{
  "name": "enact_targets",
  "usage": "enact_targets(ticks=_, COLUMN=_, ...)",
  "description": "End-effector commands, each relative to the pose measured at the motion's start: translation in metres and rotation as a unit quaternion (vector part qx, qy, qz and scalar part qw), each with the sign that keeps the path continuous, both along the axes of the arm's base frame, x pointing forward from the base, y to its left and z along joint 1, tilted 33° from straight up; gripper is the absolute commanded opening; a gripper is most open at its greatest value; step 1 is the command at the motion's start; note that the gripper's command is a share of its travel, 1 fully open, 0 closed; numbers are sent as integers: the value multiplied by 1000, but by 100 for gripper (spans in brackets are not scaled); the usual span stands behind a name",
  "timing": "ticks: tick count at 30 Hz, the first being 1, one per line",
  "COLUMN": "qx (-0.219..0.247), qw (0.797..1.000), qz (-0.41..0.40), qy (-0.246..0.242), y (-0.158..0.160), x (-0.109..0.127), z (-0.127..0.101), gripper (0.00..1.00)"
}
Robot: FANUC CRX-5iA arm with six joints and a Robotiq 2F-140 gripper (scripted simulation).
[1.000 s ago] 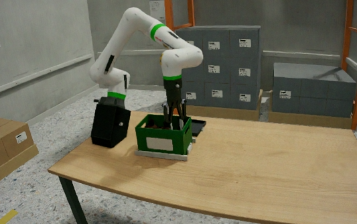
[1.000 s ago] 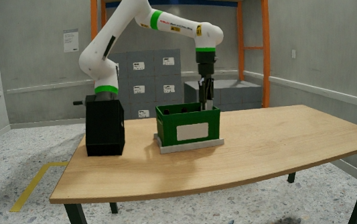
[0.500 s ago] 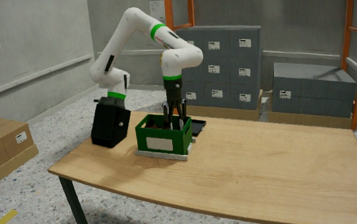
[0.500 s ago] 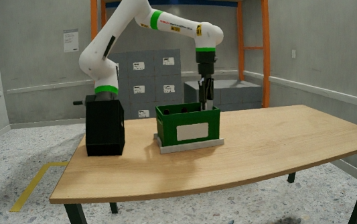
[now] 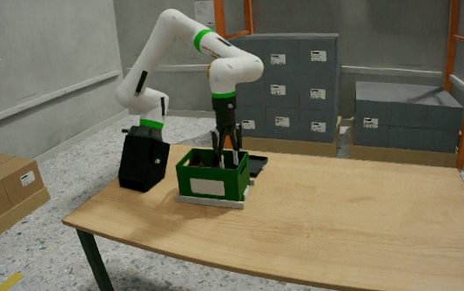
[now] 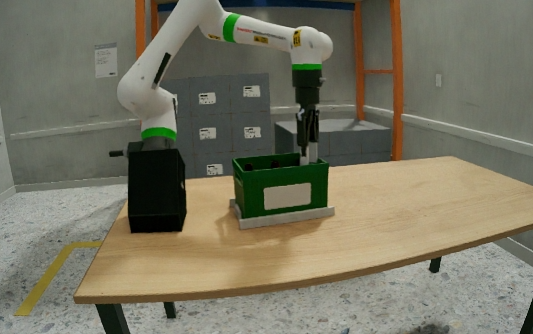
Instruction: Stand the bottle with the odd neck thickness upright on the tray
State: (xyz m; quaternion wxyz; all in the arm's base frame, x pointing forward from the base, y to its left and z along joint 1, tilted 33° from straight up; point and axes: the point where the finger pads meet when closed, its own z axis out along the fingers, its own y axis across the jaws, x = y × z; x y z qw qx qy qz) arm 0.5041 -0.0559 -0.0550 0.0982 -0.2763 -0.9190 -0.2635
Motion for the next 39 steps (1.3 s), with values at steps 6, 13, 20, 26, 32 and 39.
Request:
enact_targets(ticks=6, qx=0, qw=1000, qz=0, qy=-1, y=-15, x=1, z=23, gripper=44)
enact_targets(ticks=13, qx=0, qw=1000, qz=0, qy=-1, y=-24, x=2, z=36, gripper=44)
enact_targets(ticks=20, qx=0, qw=1000, qz=0, qy=-1, y=-32, x=2, z=49, gripper=44)
enact_targets(ticks=26, qx=0, qw=1000, qz=0, qy=-1, y=-34, x=3, z=53, gripper=44)
enact_targets(ticks=32, qx=0, qw=1000, qz=0, qy=-1, y=-34, x=3, z=53, gripper=10)
enact_targets(ticks=39, qx=0, qw=1000, qz=0, qy=-1, y=-34, x=3, z=53, gripper=10)
